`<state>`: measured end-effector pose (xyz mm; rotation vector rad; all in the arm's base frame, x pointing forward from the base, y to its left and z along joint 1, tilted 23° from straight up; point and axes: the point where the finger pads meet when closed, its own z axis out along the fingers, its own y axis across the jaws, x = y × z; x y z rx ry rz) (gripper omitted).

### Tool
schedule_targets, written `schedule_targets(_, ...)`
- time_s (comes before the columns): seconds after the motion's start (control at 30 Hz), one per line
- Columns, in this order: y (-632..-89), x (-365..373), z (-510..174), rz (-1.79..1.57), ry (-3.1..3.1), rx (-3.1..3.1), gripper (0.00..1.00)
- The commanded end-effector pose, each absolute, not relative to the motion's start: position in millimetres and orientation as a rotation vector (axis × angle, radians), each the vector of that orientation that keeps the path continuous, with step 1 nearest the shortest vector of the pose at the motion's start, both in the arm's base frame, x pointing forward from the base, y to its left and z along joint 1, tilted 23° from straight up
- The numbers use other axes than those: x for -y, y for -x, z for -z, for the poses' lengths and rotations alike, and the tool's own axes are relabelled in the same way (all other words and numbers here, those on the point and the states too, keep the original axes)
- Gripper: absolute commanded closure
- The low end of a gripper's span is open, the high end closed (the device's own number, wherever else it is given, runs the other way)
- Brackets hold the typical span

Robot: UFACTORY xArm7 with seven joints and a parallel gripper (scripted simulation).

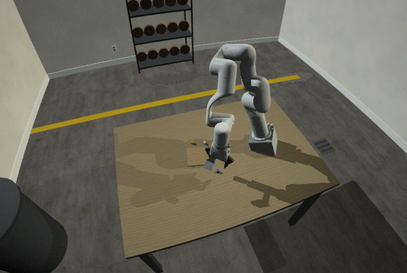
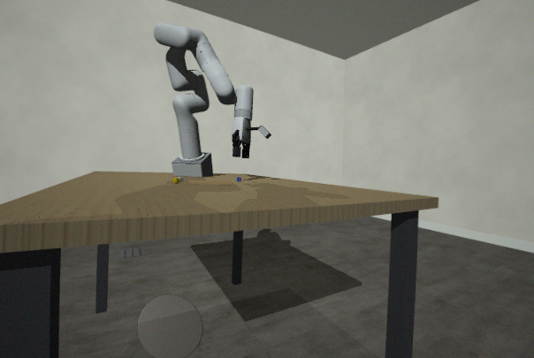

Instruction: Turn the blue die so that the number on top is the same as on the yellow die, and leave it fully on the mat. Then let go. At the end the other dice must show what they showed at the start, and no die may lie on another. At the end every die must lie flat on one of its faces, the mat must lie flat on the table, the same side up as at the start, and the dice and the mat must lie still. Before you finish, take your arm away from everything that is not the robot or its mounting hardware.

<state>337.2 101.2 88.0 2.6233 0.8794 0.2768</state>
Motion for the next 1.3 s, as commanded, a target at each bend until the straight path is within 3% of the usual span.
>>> schedule_targets(0.0,-339.3,-101.8,-85.5,-0.248,-2.579,-1.015,0.00)
schedule_targets(0.37,-341.0,-100.8,-74.7,-0.173,-2.401,-1.359,0.00)
schedule_targets(0.4,-341.0,-100.8,-74.7,-0.173,-2.401,-1.359,0.69)
schedule_targets(1.27,-341.0,-100.8,-74.7,-0.173,-2.401,-1.359,0.69)
